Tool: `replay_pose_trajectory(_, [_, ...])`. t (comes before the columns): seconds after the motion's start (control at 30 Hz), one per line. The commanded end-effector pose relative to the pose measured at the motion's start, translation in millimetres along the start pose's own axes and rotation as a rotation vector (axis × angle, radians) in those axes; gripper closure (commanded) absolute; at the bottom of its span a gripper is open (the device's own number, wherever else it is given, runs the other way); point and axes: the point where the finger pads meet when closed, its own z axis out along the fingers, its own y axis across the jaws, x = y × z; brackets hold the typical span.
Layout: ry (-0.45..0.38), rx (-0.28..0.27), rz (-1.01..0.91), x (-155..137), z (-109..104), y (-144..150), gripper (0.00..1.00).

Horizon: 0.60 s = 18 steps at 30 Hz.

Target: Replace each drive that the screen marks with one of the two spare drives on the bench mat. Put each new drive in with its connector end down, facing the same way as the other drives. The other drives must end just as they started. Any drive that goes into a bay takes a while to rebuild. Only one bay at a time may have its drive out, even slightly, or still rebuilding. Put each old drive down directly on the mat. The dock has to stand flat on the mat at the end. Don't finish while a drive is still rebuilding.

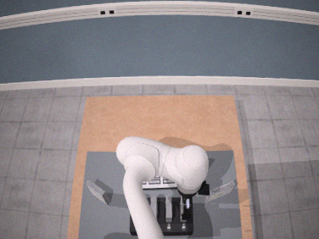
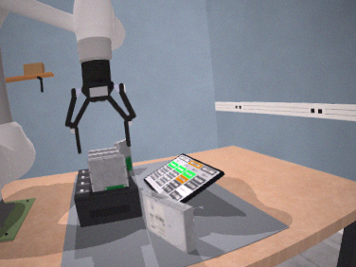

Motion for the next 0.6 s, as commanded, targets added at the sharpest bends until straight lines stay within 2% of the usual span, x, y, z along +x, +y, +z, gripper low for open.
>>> replay_pose_trajectory(0.0, [0.0,0.001,0.0,0.0,-0.5,-0.3,0.11])
replay_pose_trajectory(0.57, [0.0,0.001,0.0,0.0,9.7,-0.4,0.11])
